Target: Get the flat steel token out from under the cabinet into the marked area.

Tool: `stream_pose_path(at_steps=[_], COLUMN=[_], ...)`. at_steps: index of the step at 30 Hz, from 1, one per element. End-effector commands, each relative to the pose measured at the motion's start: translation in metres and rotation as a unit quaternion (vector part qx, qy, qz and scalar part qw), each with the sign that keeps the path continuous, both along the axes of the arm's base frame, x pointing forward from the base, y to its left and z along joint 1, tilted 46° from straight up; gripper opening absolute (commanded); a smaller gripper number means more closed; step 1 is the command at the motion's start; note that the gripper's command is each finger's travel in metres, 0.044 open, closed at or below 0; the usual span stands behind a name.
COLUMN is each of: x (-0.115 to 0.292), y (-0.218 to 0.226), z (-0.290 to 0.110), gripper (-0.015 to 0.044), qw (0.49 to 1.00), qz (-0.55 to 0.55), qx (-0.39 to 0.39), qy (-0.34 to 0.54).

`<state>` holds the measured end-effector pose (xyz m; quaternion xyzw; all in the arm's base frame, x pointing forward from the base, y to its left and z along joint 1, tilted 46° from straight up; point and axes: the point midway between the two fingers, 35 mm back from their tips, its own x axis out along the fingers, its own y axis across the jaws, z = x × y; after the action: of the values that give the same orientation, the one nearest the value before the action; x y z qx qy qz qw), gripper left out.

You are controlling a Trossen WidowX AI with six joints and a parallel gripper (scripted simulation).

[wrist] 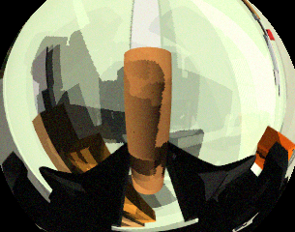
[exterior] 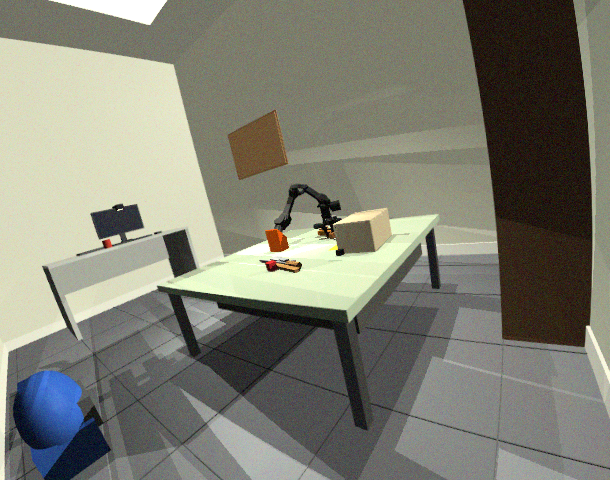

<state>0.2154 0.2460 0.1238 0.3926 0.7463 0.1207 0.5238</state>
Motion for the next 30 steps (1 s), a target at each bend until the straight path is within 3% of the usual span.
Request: stream_pose_path(at_steps=[1,3,11,15,18,30], x=[0.0060,0.0066,0.0037,0.0039,0.0038,0.0026], y=[-0.0013,-0.0016,-0.0011,-0.0010,-0.0011,0.0007], z=[-0.0011,-0.0014,-0.0018,-0.0017,-0.0019,-0.0027], gripper=[0.0000,0.0000,0.0200,0.0200,0.0270,0.0270], qw=[1.000,1.000,1.000,1.000,1.000,1.000], qz=[-0.001,-0.001,0.000,0.000,-0.001,-0.001], qx=[0.000,0.000,0.000,0.000,0.000,0.001], qy=[-0.001,-0.001,0.000,0.000,-0.001,-0.001])
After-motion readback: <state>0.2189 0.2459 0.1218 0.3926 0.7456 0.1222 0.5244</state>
